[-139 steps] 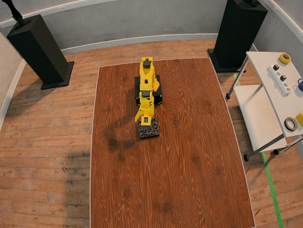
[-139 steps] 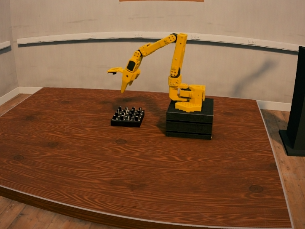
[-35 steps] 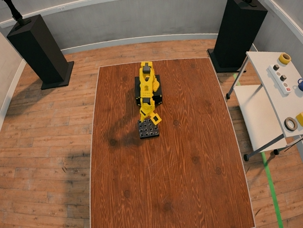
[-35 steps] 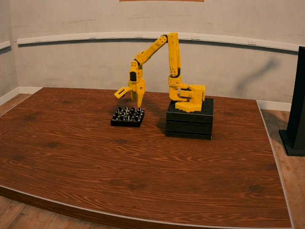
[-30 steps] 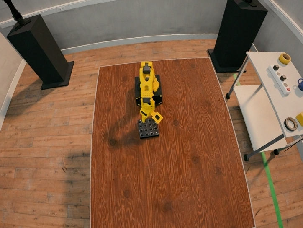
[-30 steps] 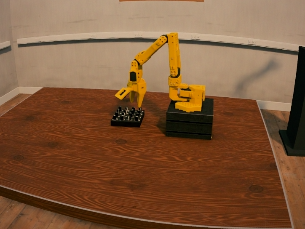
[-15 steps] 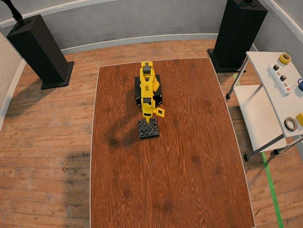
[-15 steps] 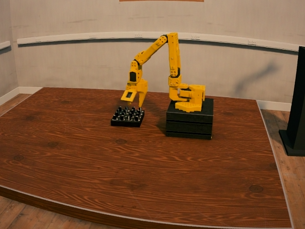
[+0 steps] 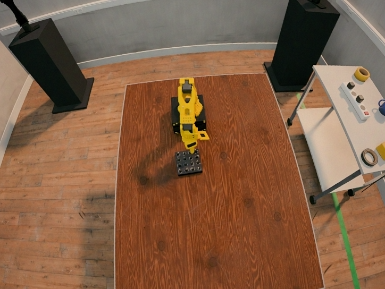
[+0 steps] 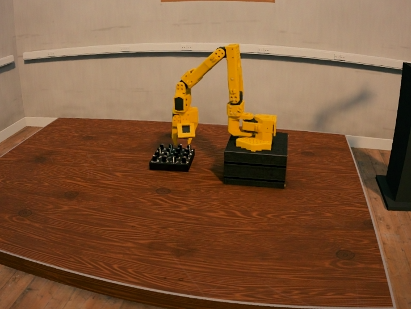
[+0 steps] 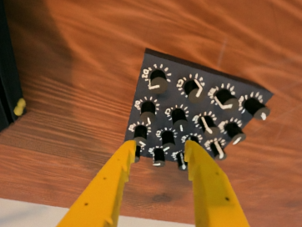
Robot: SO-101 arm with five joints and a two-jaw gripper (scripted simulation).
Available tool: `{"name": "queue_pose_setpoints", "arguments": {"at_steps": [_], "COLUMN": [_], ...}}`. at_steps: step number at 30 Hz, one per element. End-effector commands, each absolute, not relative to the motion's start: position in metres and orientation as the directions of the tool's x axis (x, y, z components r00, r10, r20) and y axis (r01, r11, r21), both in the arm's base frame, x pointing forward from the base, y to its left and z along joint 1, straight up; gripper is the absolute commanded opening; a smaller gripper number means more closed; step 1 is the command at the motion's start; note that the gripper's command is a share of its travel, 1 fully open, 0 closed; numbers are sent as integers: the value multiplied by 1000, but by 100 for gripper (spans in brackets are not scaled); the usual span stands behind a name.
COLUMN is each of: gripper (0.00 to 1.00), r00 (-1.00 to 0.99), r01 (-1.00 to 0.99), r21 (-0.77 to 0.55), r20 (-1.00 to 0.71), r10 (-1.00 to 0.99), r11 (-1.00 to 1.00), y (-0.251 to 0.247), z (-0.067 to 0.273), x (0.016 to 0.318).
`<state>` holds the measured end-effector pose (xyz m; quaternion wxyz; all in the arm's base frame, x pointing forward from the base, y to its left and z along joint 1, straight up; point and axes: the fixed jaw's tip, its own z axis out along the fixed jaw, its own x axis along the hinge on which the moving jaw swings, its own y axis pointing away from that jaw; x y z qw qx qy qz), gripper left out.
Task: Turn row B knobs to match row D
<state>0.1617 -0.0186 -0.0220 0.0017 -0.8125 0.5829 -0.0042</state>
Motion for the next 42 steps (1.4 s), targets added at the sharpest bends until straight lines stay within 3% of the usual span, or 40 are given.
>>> {"name": "queue_pose_setpoints", "arguments": {"at_steps": [1, 11, 20, 42], "gripper": [16, 13, 11, 10], "r00": [459, 693, 787, 866], "r01": [-889, -721, -616, -500], "r21": [2, 2, 1, 1], "r20": [-1, -2, -2, -2], "r10": [-889, -721, -616, -500], "r11": [-459, -693, -787, -866], "y": [-17, -18, -18, -18], "z": [-23, -23, -23, -23], "x": [162, 164, 164, 165]}}
